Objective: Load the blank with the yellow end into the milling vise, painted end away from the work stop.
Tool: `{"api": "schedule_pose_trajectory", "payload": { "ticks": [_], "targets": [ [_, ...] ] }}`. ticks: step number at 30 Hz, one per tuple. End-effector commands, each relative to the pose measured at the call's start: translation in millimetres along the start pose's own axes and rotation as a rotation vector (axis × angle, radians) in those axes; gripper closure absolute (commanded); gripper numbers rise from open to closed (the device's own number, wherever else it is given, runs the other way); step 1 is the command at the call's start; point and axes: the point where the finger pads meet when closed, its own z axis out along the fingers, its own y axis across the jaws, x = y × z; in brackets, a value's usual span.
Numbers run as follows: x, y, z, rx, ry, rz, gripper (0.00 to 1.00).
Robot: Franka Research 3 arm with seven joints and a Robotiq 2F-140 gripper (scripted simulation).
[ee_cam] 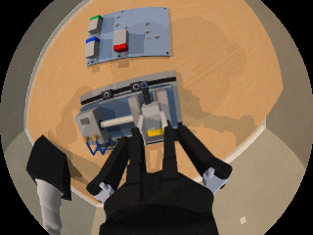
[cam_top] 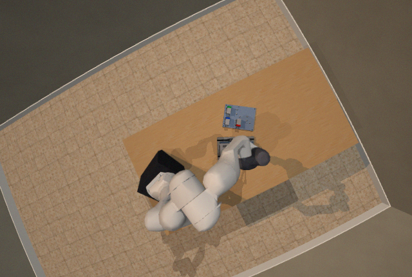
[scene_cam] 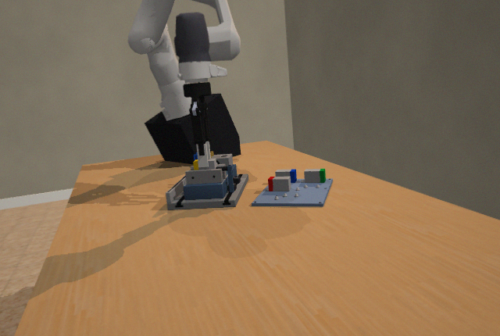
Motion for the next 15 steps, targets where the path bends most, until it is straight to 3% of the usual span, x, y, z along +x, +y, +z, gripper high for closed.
{"api": "schedule_pose_trajectory", "payload": {
  "ticks": [1,15],
  "targets": [
    [1.3,0.7,-0.5,0.0,0.002,0.005,1.0],
    [1.1,0.6,-0.6,0.0,0.002,0.005,1.0]
  ]
}}
